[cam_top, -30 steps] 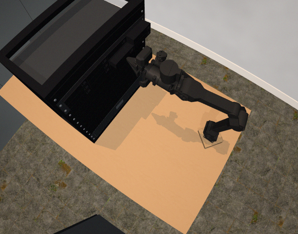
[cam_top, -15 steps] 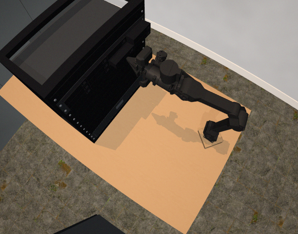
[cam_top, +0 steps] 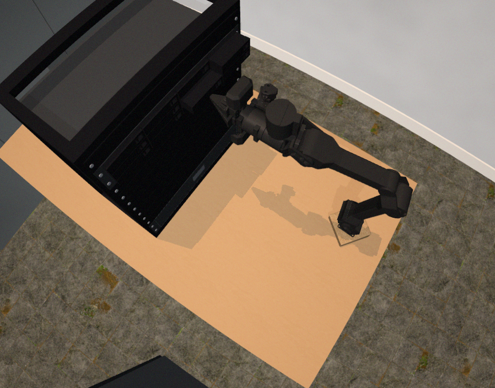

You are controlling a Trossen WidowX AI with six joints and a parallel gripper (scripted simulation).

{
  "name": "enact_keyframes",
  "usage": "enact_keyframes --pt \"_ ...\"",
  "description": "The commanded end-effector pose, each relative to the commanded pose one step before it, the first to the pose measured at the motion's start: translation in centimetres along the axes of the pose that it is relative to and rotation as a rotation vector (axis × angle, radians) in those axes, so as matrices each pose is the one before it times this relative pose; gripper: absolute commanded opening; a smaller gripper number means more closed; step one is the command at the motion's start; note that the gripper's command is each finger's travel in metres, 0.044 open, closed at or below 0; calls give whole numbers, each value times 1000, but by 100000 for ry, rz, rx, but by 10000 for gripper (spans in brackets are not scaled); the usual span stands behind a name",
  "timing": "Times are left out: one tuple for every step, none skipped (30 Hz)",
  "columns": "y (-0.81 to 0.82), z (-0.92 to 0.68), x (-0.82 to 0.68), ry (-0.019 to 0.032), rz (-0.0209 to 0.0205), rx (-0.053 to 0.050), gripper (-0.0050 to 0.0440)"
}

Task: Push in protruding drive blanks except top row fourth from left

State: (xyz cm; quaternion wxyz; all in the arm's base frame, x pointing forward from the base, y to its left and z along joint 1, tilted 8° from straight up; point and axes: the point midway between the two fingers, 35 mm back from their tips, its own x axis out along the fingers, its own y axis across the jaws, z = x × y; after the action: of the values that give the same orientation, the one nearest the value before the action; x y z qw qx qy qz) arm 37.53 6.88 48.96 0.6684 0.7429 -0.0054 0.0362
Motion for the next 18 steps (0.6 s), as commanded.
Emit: enact_keyframes --pt "1041 -38 -521 810 2360 792 0" --pt "-4 1 65 0 0 0 0" --pt "-8 2 134 0 0 0 0" --pt "-12 3 187 0 0 0 0" --pt "-13 3 207 0 0 0 0" --pt "-11 3 186 0 0 0 0" --pt "-8 2 133 0 0 0 0" --pt "-4 1 65 0 0 0 0" --pt "-1 0 11 0 0 0 0" --pt "0 0 0 0 0 0 0" --pt "0 0 0 0 0 0 0" --pt "0 0 0 0 0 0 0" --pt "0 0 0 0 0 0 0" --pt "0 0 0 0 0 0 0" --pt "0 0 0 0 0 0 0" --pt "0 0 0 0 0 0 0" --pt "0 0 0 0 0 0 0" --pt "0 0 0 0 0 0 0"
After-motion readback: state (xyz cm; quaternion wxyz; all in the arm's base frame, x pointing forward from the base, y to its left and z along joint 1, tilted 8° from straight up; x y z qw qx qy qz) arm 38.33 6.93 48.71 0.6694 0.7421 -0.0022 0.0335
